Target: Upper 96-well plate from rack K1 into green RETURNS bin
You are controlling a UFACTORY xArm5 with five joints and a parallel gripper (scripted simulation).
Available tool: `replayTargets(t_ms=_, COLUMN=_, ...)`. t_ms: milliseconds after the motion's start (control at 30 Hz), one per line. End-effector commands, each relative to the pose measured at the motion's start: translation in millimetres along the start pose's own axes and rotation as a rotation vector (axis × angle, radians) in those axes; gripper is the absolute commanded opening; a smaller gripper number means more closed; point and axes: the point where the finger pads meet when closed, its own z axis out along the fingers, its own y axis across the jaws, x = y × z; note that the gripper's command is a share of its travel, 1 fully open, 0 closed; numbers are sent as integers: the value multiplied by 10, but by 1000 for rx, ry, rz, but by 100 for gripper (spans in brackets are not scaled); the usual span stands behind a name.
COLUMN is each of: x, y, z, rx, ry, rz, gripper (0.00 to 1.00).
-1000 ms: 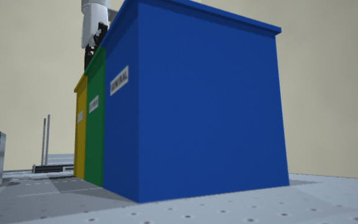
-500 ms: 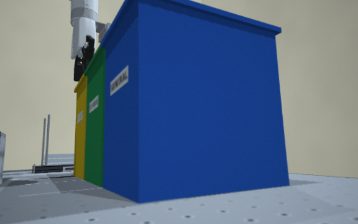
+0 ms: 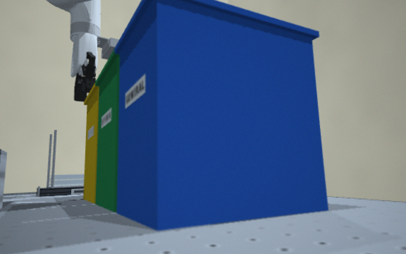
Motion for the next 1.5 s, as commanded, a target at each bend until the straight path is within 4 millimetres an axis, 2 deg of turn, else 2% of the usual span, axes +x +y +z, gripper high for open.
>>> replayTargets(t_ms=0, x=7, y=-45, z=-8, rx=3, ry=3, rz=1, gripper=100)
replayTargets(t_ms=433, x=7, y=-45, z=-8, rx=3, ry=3, rz=1, gripper=100)
replayTargets(t_ms=1467, x=3, y=-50, z=443, rx=2, ry=3, rz=1, gripper=100)
